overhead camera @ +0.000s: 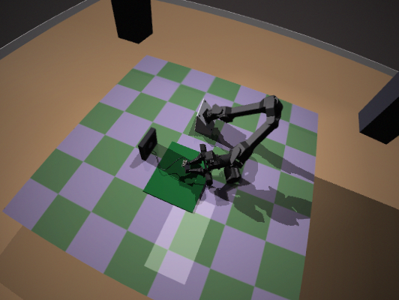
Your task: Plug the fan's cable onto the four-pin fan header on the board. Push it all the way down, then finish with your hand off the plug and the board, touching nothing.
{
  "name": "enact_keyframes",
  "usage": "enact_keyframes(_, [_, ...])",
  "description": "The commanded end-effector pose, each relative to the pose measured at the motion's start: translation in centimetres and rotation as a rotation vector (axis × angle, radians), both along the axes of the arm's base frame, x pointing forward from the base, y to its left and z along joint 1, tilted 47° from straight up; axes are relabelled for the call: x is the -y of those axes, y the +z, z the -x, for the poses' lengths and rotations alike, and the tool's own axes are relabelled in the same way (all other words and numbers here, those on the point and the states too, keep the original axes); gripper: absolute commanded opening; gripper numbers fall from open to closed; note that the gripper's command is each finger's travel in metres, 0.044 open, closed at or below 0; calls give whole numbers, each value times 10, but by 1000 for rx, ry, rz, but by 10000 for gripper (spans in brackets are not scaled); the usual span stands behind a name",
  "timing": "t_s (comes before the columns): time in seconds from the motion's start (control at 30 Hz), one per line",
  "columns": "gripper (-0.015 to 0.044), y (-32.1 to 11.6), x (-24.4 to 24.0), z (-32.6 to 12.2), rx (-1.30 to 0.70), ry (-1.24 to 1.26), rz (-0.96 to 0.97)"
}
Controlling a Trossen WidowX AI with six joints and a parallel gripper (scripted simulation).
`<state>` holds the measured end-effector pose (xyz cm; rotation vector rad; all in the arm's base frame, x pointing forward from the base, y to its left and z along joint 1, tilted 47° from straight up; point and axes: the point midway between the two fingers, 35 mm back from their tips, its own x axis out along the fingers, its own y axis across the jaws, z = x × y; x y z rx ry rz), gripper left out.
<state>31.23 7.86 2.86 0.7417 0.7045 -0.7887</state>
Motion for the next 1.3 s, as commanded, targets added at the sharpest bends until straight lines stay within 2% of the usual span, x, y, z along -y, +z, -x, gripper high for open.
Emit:
enact_keyframes(0.0, [0, 2, 2, 0, -1, 1, -1])
enact_keyframes(1.27, [0, -13, -16, 3, 3, -3, -1])
